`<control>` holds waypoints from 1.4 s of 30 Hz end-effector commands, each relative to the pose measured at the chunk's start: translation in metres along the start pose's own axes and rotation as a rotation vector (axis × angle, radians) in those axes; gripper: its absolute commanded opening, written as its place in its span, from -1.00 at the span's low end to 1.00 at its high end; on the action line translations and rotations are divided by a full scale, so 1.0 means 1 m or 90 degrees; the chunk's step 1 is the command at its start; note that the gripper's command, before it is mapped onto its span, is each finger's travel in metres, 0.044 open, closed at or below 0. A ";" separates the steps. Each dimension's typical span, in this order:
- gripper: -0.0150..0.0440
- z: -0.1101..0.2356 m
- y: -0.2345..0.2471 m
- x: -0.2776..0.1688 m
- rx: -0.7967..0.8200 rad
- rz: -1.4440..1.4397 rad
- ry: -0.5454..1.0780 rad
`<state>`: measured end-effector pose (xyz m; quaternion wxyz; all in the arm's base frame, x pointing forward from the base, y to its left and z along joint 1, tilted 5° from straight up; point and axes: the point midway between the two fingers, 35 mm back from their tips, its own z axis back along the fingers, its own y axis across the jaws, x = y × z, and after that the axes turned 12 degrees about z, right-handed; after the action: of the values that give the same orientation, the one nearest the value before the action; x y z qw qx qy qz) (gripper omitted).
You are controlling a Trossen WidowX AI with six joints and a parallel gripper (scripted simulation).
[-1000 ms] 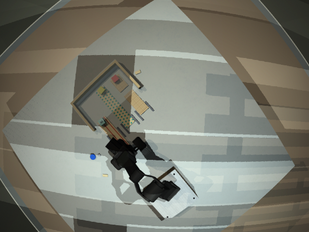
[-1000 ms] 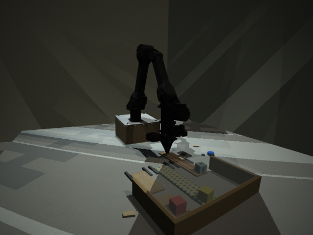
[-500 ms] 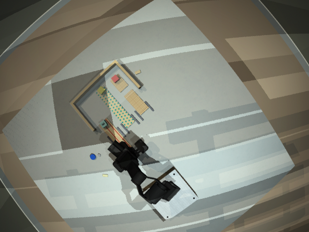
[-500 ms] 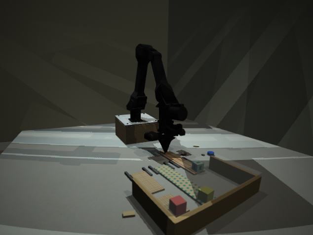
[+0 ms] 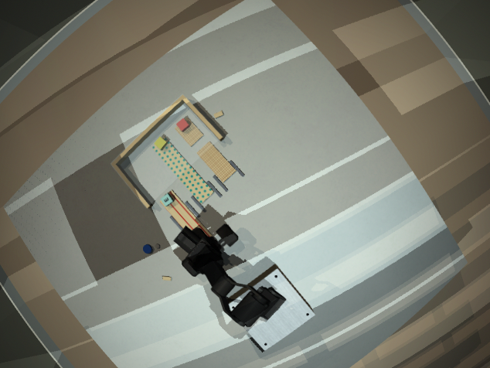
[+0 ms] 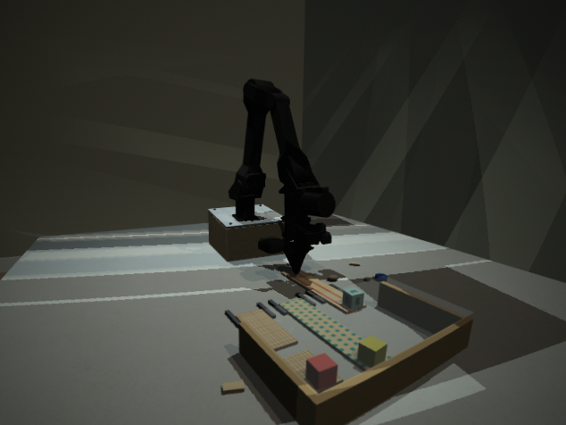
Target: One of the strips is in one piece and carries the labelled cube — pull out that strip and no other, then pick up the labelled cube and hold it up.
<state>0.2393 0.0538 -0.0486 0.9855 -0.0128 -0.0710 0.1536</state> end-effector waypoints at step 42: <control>-0.49 -0.004 0.004 -0.029 0.001 -0.001 0.025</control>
<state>0.2226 0.0521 -0.0514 0.9856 -0.0131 -0.0697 0.1537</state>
